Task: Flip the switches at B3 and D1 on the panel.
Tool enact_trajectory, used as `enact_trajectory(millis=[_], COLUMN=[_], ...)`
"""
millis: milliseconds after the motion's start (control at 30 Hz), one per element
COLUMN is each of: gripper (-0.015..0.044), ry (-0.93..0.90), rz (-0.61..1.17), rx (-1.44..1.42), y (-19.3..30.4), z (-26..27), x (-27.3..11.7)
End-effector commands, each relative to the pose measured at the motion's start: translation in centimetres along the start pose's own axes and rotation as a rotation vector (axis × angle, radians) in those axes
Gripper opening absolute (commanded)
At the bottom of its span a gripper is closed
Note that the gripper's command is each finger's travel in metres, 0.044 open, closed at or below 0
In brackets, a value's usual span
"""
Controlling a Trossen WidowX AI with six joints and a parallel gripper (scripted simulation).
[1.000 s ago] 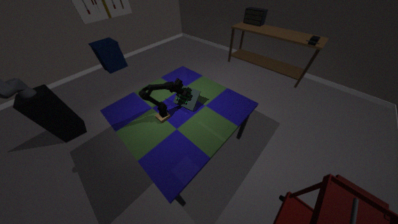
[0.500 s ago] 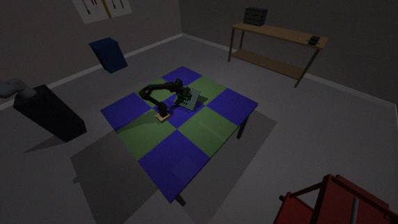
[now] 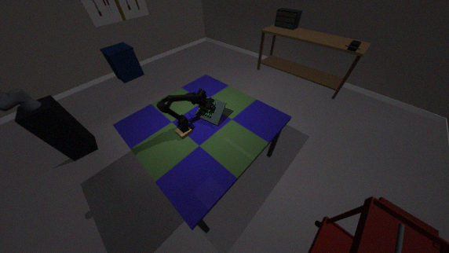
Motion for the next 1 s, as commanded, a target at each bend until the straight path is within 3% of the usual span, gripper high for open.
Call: enact_trajectory(millis=[0,300,500,700,967], gripper=[0.0,0.0,0.0,0.0,0.0], ry=[0.006,0.0,0.008,0.009,0.005], rz=[0.003,0.001,-0.019,-0.019,-0.012], rx=[0.006,0.001,0.006,0.006,0.008], y=[0.1,0.0,0.3,0.5,6.5], z=[-0.1,0.0,0.0,0.1,5.4], x=[0.1,-0.1,-6.1,-6.3,-6.3])
Point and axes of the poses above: the point midway between the two fingers, 35 mm back from their tips, its own x axis out along the fingers, its own z axis across the jaws, y = z × x, the point moved 1 cm from there along -x, back along the fingers, and after that the axes turned 7 degrees about -x, right-handed, at the moved point
